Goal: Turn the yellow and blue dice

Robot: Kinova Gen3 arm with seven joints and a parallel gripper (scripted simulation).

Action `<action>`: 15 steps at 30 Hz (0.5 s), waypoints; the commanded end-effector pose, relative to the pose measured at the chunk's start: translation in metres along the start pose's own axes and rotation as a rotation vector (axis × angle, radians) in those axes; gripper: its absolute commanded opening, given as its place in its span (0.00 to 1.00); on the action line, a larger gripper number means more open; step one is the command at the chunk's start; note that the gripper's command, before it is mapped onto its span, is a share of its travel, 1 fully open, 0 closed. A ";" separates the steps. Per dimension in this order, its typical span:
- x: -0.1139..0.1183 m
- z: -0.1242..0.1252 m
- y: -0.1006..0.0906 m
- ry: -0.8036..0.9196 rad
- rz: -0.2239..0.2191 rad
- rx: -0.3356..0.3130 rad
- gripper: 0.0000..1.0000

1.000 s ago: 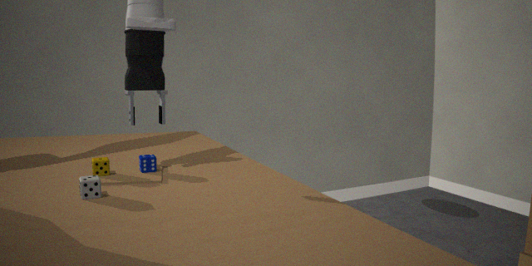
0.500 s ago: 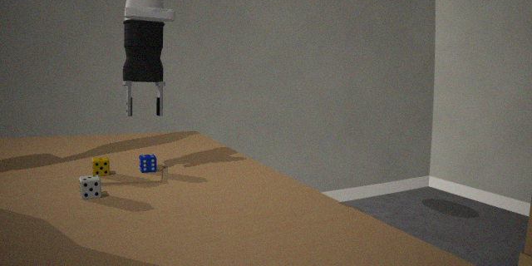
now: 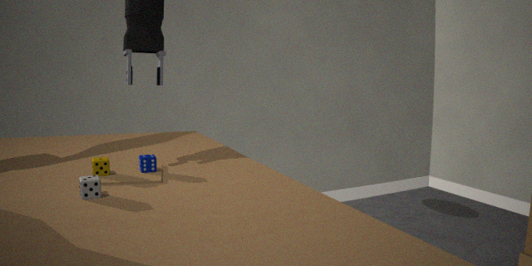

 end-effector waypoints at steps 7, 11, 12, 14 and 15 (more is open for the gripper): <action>-0.004 -0.005 -0.011 -0.008 0.017 -0.009 1.00; -0.004 -0.005 -0.011 -0.008 0.017 -0.009 1.00; -0.004 -0.005 -0.011 -0.008 0.017 -0.009 1.00; -0.004 -0.005 -0.011 -0.008 0.017 -0.009 1.00; -0.004 -0.005 -0.011 -0.008 0.017 -0.009 1.00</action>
Point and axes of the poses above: the point where the finger pads meet when closed, its own y axis out along the fingers, its own x axis across the jaws, z = x × y, the point moved 3 cm from there along -y, back along the fingers, and after that the axes turned 1 degree about -y, right-handed, at the moved point
